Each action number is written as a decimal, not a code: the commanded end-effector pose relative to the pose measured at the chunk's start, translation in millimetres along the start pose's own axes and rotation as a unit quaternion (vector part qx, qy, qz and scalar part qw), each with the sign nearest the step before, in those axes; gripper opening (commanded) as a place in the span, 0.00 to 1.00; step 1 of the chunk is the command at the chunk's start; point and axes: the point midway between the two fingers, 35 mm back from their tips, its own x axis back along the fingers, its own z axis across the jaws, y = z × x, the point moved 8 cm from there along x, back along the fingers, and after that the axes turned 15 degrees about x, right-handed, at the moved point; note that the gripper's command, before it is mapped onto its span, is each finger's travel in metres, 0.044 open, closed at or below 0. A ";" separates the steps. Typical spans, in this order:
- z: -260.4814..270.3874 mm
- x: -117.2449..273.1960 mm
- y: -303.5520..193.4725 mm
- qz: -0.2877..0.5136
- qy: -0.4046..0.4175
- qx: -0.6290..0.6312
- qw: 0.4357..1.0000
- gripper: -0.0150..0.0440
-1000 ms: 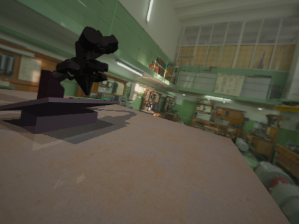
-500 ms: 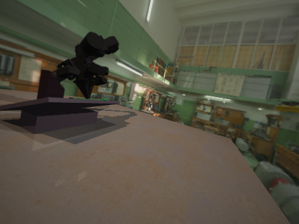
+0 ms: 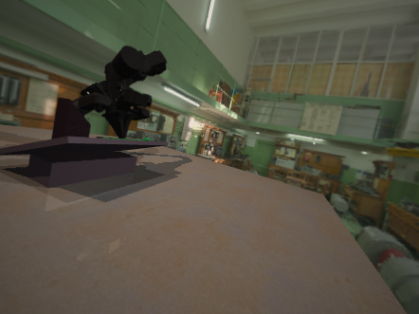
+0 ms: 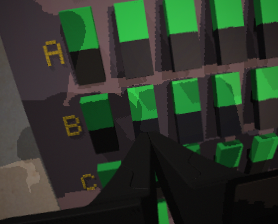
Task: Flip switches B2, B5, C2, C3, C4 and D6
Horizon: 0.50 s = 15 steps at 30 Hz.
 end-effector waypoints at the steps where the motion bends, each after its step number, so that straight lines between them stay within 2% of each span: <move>1: -0.1 -0.3 -0.4 0.000 0.000 -0.002 1.000 0.25; 15: -0.1 -2.0 -0.4 0.000 0.000 -0.002 1.000 0.25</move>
